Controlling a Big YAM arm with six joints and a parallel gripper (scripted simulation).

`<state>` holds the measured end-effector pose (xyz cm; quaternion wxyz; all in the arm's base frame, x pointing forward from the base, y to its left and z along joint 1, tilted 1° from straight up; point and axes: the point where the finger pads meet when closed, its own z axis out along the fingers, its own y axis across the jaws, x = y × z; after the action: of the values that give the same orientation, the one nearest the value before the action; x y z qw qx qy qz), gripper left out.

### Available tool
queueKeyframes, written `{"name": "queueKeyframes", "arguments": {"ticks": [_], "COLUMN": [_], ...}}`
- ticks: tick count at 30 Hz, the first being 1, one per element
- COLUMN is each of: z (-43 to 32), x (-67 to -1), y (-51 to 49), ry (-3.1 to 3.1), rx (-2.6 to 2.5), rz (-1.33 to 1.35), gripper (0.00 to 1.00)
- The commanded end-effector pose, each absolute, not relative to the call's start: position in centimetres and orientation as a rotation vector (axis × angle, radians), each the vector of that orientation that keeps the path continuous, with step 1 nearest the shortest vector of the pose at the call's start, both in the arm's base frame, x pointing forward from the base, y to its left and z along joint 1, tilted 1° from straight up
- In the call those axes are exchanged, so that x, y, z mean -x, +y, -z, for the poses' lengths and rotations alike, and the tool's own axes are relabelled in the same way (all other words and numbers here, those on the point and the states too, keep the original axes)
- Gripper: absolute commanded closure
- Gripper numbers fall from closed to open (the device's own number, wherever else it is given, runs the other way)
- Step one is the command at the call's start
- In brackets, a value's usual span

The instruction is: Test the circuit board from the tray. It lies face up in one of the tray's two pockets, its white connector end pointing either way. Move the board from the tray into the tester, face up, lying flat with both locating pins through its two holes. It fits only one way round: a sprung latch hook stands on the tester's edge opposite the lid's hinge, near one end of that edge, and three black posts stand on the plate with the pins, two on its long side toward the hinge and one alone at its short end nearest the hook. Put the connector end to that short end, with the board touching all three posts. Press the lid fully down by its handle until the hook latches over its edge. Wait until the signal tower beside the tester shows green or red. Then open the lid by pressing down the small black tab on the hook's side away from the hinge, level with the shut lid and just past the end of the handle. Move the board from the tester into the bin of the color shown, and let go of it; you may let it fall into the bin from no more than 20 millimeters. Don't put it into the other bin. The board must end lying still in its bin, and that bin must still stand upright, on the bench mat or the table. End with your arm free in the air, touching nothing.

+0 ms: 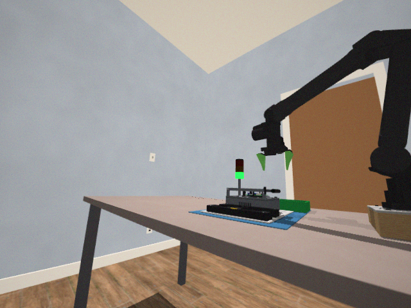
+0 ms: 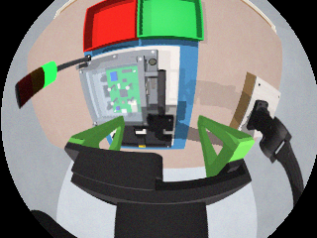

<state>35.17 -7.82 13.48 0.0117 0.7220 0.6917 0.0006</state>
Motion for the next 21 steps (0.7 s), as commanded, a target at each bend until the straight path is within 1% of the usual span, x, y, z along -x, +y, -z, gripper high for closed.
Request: {"name": "queueKeyframes", "arguments": {"ticks": [1, 11, 12, 21], "z": [-14.05, -14.05, -14.05, -14.05], "x": [-35.18, -35.18, -35.18, -35.18], "y": [-7.37, -7.37, -7.37, -7.37], "ry": [2.161, 2.161, 2.161, 2.161], "rx": [-2.246, -2.246, -2.246, -2.246], "rz": [-0.005, -0.005, -0.005, -0.005], "gripper": [0.0, 0.0, 1.0, 1.0]}}
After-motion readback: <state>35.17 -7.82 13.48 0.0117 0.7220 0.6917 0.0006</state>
